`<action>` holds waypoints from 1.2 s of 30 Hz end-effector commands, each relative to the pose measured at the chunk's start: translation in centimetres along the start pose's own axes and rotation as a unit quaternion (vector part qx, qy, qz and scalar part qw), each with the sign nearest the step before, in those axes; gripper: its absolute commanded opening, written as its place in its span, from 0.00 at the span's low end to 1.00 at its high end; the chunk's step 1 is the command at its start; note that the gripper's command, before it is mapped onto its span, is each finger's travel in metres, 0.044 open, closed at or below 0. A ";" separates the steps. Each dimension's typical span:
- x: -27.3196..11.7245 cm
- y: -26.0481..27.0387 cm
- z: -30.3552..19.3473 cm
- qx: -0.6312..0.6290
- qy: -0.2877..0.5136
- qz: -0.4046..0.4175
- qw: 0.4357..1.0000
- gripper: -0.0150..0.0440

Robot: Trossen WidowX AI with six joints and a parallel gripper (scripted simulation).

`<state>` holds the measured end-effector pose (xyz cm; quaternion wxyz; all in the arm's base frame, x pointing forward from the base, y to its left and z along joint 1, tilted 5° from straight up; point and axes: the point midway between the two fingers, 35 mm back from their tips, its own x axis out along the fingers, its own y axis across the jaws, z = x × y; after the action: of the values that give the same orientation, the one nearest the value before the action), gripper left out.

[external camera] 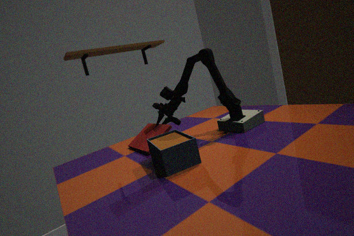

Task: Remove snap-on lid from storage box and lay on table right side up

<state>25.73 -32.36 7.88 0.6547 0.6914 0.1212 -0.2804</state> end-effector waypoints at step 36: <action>1.2 -1.7 0.0 0.015 0.002 -0.014 1.000 0.76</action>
<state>25.75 -32.25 5.65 0.6394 0.7000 0.1309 -0.2900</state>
